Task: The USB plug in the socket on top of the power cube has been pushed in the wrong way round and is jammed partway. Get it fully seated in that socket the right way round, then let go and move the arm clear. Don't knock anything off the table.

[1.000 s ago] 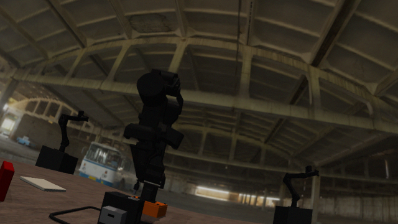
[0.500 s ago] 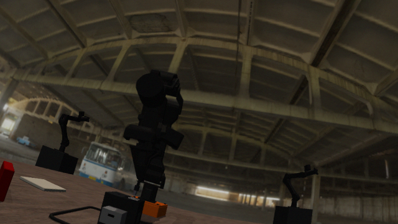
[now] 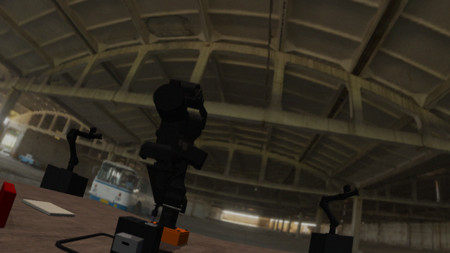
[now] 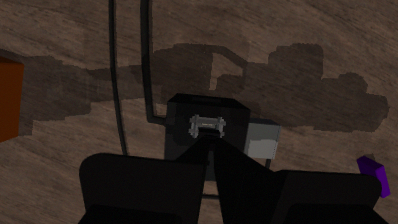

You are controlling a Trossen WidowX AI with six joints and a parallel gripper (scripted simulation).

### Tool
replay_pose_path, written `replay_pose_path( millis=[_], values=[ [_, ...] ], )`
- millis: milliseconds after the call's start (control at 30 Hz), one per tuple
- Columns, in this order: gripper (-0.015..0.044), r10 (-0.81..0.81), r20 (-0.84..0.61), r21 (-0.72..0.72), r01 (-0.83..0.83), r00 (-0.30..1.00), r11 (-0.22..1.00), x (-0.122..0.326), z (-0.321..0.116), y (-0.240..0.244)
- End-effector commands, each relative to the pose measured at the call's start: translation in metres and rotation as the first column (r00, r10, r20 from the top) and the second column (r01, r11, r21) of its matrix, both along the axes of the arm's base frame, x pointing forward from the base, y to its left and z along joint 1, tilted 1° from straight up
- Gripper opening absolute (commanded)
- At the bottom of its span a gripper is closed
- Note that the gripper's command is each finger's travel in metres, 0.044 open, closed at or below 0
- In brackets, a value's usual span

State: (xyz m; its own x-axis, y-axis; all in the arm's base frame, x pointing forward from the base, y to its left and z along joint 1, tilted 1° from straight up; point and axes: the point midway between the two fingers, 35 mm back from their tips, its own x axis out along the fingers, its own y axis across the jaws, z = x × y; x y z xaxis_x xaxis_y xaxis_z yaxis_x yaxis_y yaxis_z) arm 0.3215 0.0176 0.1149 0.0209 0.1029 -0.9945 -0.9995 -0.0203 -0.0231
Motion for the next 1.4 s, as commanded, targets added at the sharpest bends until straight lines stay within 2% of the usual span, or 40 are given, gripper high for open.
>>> replay_pose_path(
  millis=[0,1367],
  values=[
    [0.0,0.006,0.0,0.003,-0.006,1.0,1.0,0.0002,-0.0012,0.0004],
    [0.0,0.006,0.0,0.003,-0.006,1.0,1.0,0.0003,-0.0061,0.0005]
  ],
)
